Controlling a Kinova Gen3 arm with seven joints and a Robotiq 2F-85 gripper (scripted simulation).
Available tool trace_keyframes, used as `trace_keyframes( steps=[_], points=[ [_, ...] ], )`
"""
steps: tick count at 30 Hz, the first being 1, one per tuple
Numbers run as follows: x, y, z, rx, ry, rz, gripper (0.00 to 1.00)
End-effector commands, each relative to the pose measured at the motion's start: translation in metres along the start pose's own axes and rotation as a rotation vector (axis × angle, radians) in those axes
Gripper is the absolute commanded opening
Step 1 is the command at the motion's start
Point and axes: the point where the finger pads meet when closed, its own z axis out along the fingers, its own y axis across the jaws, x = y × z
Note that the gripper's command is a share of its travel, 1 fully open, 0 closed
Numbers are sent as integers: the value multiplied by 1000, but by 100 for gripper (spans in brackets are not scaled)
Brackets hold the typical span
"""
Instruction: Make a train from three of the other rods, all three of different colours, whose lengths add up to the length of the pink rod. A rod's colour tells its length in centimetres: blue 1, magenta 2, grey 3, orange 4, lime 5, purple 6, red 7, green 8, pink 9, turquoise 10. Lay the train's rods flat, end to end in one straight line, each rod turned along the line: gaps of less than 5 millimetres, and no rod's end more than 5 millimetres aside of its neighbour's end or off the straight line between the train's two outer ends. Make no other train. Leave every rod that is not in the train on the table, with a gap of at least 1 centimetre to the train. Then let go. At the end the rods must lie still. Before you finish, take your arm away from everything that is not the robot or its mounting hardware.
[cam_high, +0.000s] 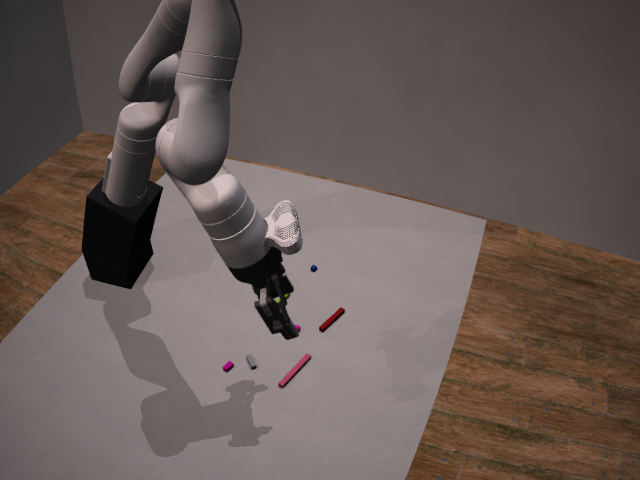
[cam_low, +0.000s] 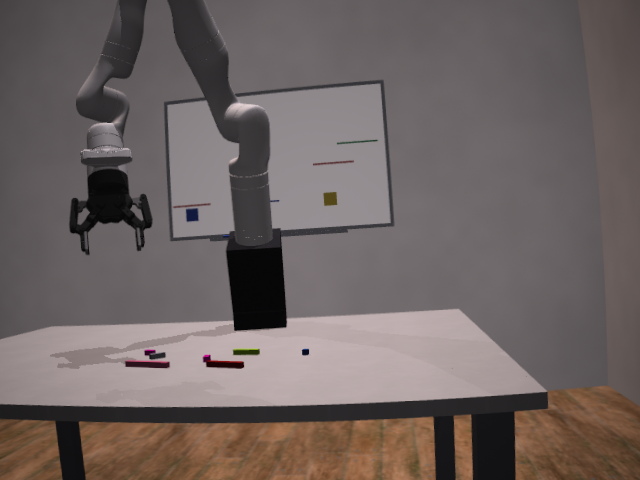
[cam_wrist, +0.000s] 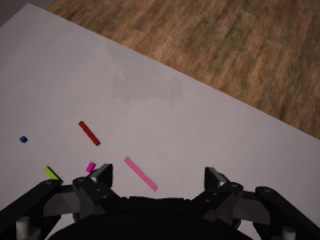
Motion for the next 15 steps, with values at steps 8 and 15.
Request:
trace_keyframes(
  steps=[8, 15],
  points=[
    [-83, -13, 42, -37, -87, 213, 100],
    [-123, -21, 52, -64, -151, 300, 100]
  ],
)
